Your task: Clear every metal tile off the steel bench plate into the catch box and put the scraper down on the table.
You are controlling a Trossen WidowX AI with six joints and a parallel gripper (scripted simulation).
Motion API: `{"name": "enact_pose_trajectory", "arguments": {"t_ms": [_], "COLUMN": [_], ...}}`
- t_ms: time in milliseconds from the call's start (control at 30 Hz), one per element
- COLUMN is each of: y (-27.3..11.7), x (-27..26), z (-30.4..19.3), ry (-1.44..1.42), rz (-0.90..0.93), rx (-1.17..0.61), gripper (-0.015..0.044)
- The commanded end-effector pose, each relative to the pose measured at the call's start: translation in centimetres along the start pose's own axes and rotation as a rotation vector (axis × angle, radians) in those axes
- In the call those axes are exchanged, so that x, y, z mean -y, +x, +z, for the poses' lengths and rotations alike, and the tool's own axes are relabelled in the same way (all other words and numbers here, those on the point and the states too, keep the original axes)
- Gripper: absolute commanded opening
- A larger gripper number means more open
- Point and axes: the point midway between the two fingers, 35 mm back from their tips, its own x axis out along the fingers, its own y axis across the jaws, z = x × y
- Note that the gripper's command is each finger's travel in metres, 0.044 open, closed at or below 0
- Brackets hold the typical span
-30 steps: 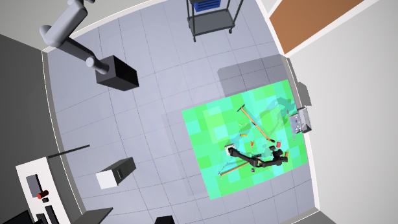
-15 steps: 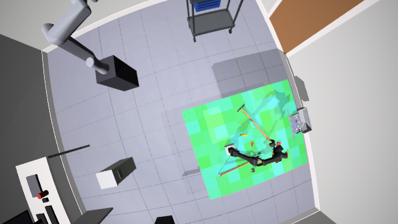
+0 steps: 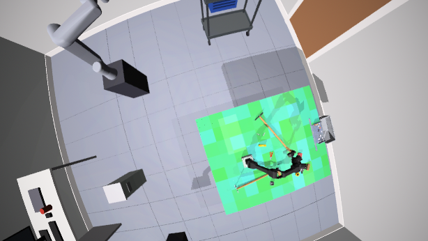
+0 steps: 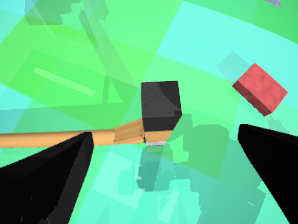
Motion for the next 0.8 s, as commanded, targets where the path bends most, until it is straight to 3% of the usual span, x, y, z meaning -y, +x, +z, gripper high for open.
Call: {"name": "enact_pose_trajectory", "arguments": {"t_ms": [0,767], "y": [0.7,4.4], "x": [-0.1,0.0], "z": [-0.1,0.0], "ry": [-0.004,-0.004], "rz": [0.005,0.005], "rx": [0.000,0.001], "gripper": [0.0440,0.0440]}}
